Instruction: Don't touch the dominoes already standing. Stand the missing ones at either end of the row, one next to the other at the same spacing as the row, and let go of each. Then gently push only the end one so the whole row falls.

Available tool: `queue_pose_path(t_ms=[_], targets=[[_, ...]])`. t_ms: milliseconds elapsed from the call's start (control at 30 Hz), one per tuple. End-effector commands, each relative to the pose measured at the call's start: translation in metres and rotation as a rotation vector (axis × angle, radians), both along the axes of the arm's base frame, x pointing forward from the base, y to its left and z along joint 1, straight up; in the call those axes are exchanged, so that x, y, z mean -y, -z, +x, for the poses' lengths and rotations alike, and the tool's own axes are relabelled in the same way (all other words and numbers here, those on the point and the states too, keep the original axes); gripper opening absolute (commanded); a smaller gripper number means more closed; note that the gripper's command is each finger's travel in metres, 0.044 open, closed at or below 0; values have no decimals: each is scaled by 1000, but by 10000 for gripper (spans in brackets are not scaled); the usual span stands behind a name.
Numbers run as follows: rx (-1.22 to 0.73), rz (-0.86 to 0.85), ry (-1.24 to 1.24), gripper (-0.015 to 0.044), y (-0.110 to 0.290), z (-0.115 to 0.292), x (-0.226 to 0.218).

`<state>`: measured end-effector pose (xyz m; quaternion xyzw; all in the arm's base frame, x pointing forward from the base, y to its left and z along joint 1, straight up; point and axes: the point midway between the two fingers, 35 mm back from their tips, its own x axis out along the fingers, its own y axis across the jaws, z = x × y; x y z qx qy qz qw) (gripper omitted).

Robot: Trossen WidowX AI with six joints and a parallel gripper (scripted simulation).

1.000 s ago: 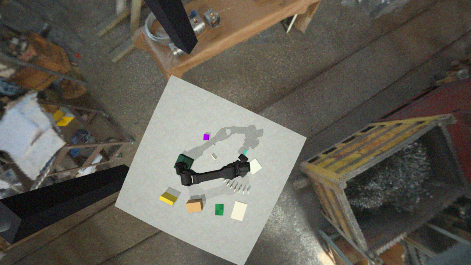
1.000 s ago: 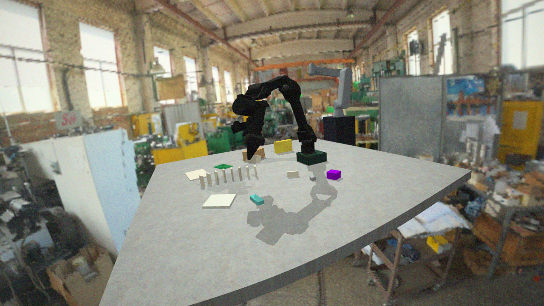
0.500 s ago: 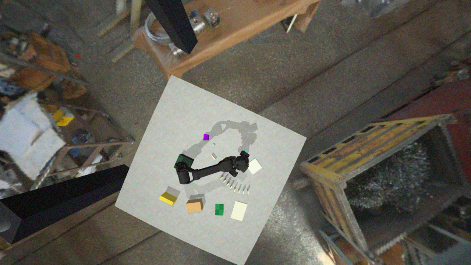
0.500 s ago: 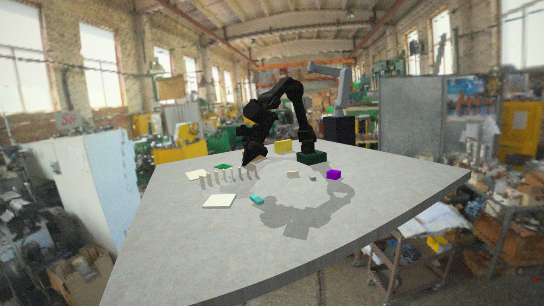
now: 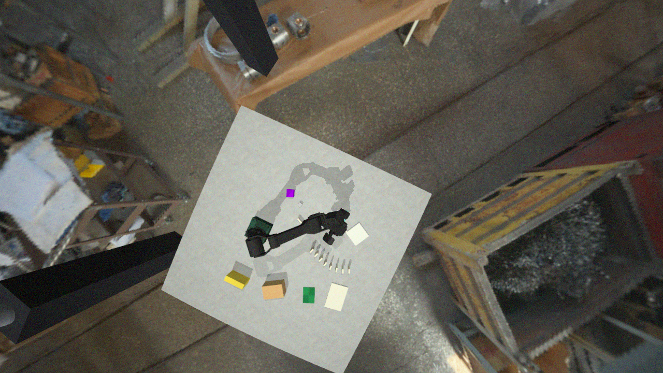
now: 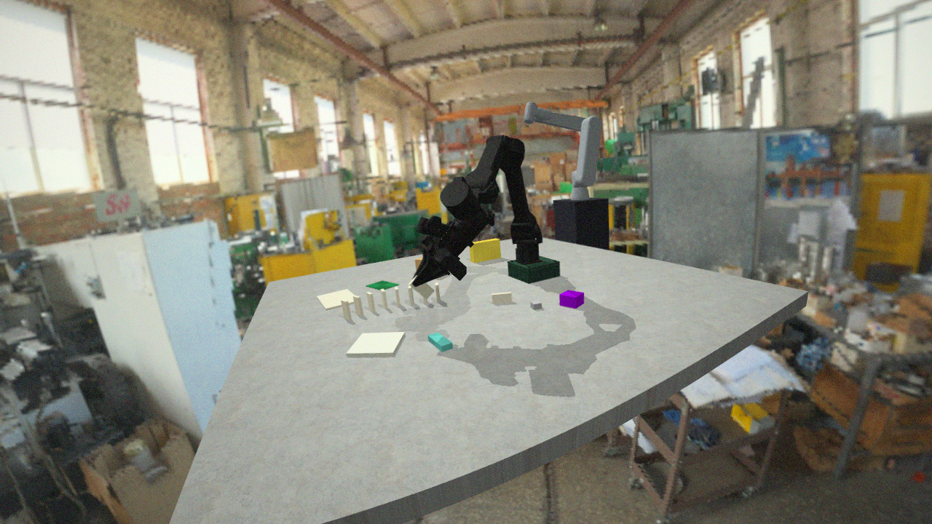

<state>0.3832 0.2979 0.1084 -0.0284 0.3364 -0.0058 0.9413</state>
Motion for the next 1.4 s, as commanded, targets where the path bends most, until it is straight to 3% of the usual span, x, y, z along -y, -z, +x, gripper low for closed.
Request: queue_pose_path(t_ms=[0,633,1367], targets=[[59,-14,0,21,1,-3,0],[366,-20,68,21,-6,-30,9],[609,16,229,21,-15,-84,51]])
